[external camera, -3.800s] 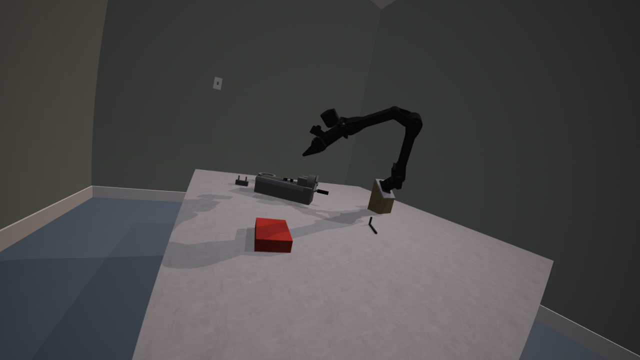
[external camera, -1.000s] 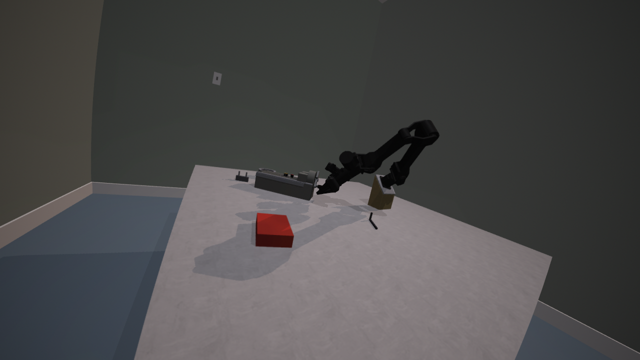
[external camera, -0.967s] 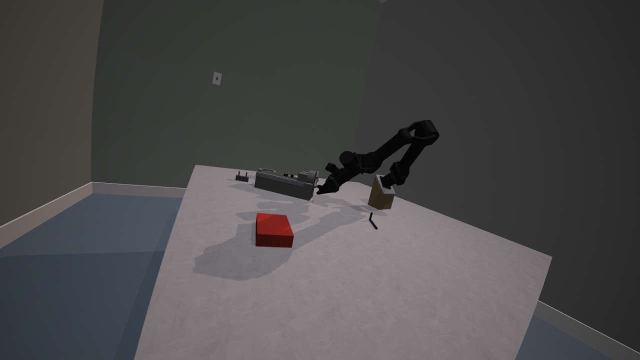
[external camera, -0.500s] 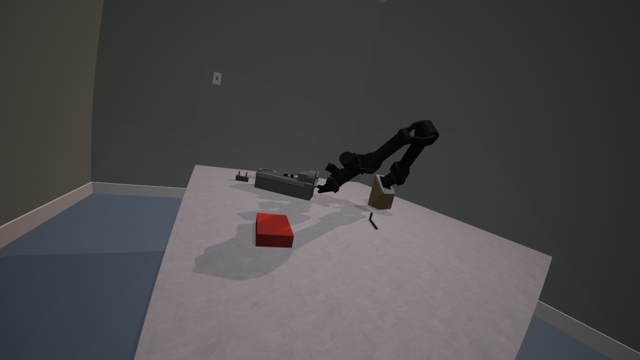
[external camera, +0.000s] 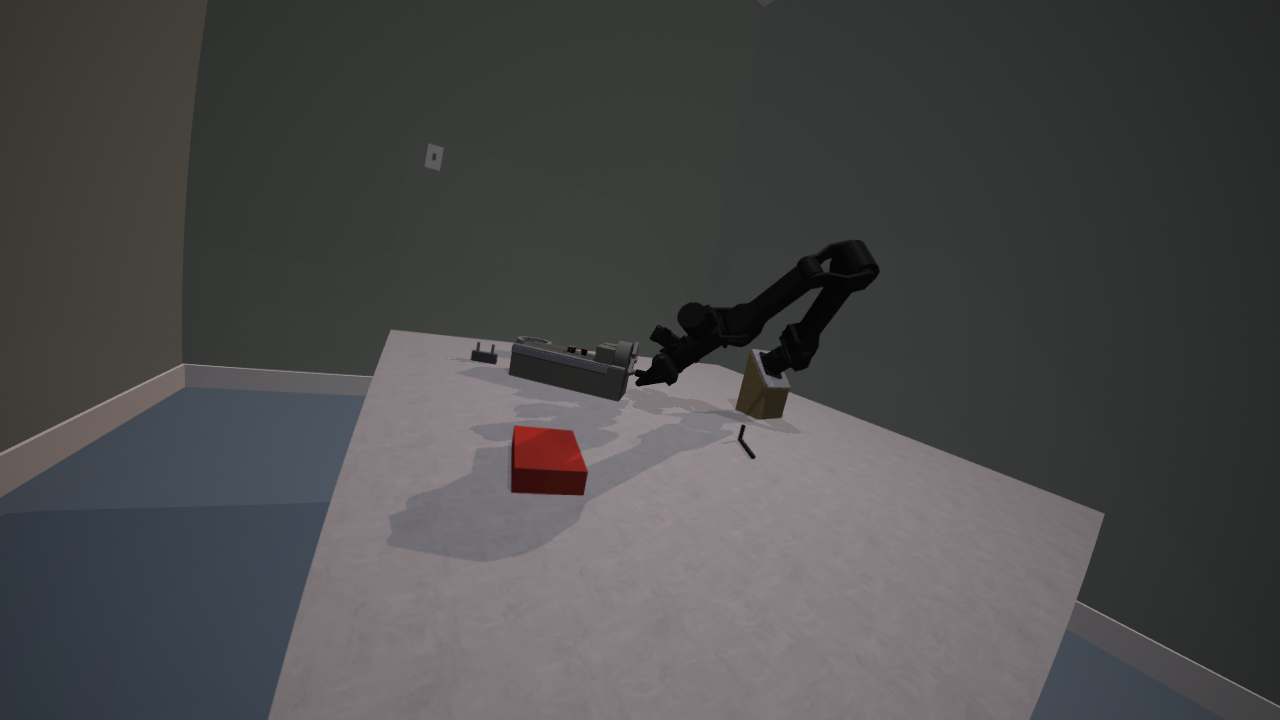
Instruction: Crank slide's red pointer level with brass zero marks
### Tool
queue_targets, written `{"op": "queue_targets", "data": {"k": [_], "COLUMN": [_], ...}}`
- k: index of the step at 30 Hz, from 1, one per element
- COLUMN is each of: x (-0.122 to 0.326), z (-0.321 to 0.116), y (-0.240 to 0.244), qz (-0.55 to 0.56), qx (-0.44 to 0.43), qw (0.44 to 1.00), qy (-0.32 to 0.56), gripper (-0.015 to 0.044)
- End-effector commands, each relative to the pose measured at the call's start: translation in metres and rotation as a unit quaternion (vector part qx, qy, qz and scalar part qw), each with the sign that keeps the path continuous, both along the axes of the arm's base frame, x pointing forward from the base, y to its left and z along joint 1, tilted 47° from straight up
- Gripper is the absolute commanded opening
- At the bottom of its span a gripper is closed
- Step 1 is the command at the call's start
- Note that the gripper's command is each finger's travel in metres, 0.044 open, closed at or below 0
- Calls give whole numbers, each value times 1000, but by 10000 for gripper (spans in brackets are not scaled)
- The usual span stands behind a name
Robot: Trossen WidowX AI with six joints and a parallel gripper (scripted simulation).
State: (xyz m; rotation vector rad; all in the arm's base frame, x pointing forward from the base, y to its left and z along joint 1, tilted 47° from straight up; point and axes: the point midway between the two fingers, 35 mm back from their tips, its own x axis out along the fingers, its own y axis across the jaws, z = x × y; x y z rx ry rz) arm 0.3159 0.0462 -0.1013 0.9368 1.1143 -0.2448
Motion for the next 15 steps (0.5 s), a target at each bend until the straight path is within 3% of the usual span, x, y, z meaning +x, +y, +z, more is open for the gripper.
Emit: {"op": "queue_targets", "data": {"k": [1, 15], "x": [5, 10], "z": [8, 21], "y": [0, -7], "qz": [-2, -2], "qx": [2, 2], "qw": [1000, 1000], "qy": [-7, -7], "gripper": [0, 0]}}
